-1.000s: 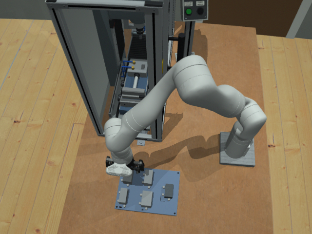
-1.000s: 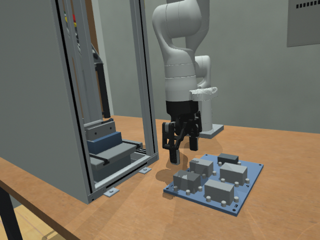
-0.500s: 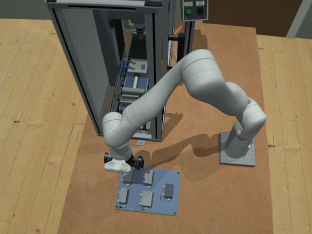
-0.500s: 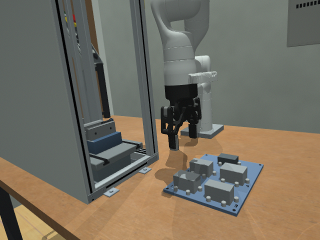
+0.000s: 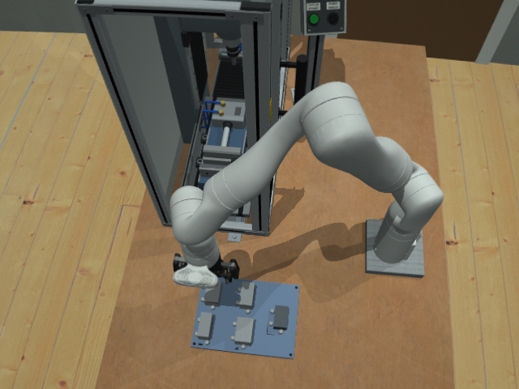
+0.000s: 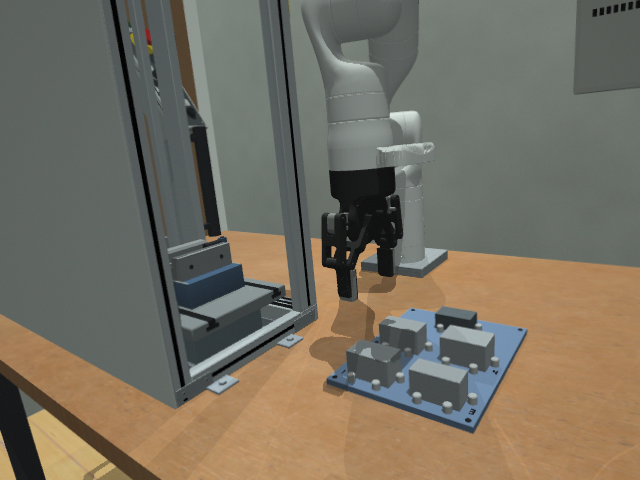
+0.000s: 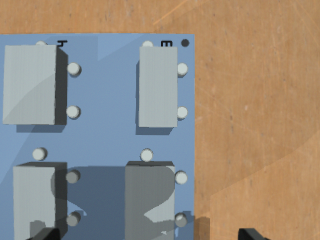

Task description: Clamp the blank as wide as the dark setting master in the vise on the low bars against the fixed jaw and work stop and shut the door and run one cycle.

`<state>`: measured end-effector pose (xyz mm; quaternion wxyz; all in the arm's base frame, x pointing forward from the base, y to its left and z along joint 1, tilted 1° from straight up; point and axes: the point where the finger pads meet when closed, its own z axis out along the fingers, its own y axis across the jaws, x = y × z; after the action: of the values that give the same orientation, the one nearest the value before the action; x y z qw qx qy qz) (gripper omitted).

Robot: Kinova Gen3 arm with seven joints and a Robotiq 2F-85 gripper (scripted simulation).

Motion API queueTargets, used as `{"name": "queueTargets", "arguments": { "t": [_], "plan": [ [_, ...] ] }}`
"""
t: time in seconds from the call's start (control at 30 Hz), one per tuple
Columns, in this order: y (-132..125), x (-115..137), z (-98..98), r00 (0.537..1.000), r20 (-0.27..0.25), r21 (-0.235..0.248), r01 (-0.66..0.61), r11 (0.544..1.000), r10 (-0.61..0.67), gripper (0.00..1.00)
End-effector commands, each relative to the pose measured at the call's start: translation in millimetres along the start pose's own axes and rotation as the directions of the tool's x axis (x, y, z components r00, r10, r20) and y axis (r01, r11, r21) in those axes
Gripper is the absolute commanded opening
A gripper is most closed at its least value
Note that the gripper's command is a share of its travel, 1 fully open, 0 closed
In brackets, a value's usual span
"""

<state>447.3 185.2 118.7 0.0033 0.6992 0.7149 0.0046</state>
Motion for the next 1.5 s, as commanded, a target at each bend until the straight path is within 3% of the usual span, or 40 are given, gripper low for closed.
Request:
{"name": "queueTargets", "arguments": {
  "t": [0.0,0.27,0.43,0.83,1.0,1.4,1.47],
  "plan": [
    [0.5,0.2,-0.8,1.0,-0.001,-0.002,0.0,1.0,0.0,1.0],
    [0.5,0.2,-0.8,1.0,-0.001,-0.002,0.0,1.0,0.0,1.0],
    [-49.5,-0.7,0.0,1.0,-0.001,-0.002,0.0,1.0,0.0,1.0],
    [-49.5,-0.7,0.0,1.0,-0.001,-0.002,0.0,1.0,0.0,1.0],
    [-86.6,-1.4,0.7,1.0,-0.001,-0.002,0.0,1.0,0.0,1.0],
    [-86.6,-1.4,0.7,1.0,-0.001,-0.002,0.0,1.0,0.0,1.0],
    [-86.5,-1.4,12.7,1.0,-0.001,-0.002,0.0,1.0,0.0,1.0]
  ]
}}
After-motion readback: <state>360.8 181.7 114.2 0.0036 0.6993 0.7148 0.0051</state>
